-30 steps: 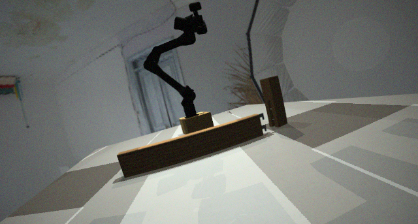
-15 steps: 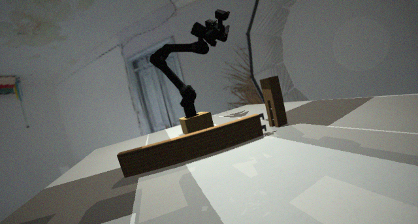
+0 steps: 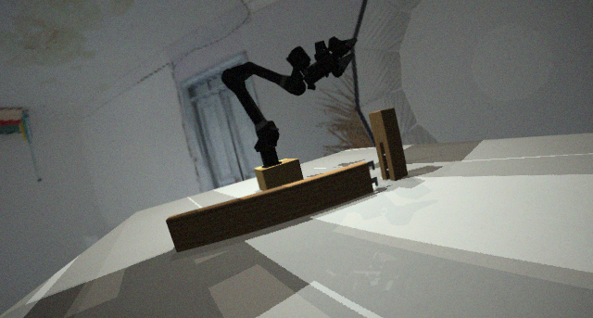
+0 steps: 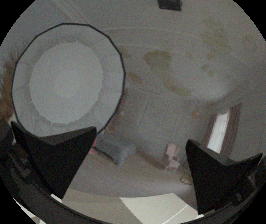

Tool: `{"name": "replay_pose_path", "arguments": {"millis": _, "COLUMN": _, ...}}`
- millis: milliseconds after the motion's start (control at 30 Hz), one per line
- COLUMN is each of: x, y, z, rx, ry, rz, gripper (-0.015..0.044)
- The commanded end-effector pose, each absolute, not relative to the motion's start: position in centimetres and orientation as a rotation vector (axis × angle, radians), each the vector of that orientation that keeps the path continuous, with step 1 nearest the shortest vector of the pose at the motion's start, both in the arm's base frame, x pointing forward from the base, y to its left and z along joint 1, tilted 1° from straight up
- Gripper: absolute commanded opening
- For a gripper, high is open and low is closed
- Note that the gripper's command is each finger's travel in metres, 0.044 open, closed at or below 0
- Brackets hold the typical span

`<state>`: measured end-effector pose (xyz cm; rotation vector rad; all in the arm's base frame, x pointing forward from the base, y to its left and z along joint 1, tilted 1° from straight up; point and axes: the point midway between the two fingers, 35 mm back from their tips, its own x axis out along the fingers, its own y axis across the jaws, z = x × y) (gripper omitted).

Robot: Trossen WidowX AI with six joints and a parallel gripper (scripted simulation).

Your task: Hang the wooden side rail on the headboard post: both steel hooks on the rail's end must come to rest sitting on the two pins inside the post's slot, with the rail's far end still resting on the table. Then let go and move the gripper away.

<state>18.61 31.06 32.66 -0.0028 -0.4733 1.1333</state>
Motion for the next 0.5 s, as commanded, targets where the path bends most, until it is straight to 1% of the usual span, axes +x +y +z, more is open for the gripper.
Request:
{"name": "replay_pose_path", "arguments": {"millis": 0, "x": 20.8, "y": 30.4, "z": 28.7, "rx": 0.001, "ry": -0.347, "rz": 1.059, "gripper": 0.0440}}
{"name": "replay_pose_path", "arguments": {"millis": 233, "x": 23.9, "y": 27.9, "z": 21.8, "rx": 0.000, "ry": -0.144, "rz": 0.907, "gripper": 0.0440}}
{"name": "replay_pose_path", "arguments": {"millis": 467, "x": 25.8, "y": 24.2, "z": 15.2, "rx": -0.002, "ry": 0.043, "rz": 0.737, "gripper": 0.0440}}
